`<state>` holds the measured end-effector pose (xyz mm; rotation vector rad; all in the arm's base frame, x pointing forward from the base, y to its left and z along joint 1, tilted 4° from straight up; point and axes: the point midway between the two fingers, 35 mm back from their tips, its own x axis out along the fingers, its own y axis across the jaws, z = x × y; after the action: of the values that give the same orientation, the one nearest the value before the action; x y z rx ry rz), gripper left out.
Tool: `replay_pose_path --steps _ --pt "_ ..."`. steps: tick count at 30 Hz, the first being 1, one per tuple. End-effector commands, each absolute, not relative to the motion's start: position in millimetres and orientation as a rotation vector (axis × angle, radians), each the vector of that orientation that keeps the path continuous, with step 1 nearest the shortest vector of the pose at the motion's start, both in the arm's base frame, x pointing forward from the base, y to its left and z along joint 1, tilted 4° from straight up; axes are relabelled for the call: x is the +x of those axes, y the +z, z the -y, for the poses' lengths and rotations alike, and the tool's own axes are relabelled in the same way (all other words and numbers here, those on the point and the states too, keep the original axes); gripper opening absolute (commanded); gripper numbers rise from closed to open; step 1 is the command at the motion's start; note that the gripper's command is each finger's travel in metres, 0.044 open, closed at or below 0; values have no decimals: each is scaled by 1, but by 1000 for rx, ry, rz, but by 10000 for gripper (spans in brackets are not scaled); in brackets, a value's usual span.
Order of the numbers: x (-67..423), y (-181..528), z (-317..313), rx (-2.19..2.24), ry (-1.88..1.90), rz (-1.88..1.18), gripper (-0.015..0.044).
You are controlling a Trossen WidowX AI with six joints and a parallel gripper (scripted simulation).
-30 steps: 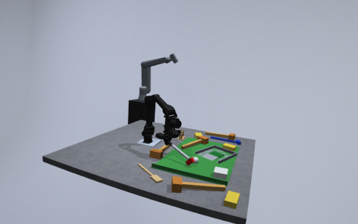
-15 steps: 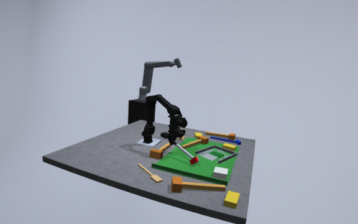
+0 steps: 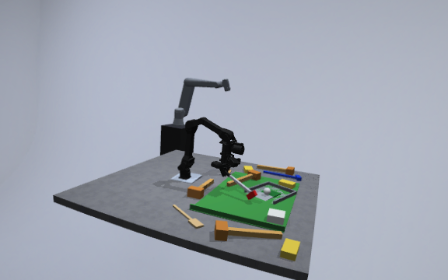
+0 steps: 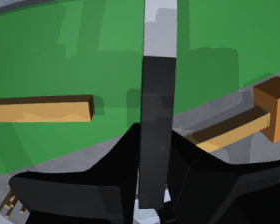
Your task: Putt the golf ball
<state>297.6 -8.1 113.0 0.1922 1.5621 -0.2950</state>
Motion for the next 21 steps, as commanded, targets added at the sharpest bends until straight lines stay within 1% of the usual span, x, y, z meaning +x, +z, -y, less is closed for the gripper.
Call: replay_pose_path --steps 1,9,21 --pt "301 129 6 193 -296 -1549 0" --pt "299 161 4 193 -296 -1549 0" --pt "299 153 5 192 -294 -1556 0"
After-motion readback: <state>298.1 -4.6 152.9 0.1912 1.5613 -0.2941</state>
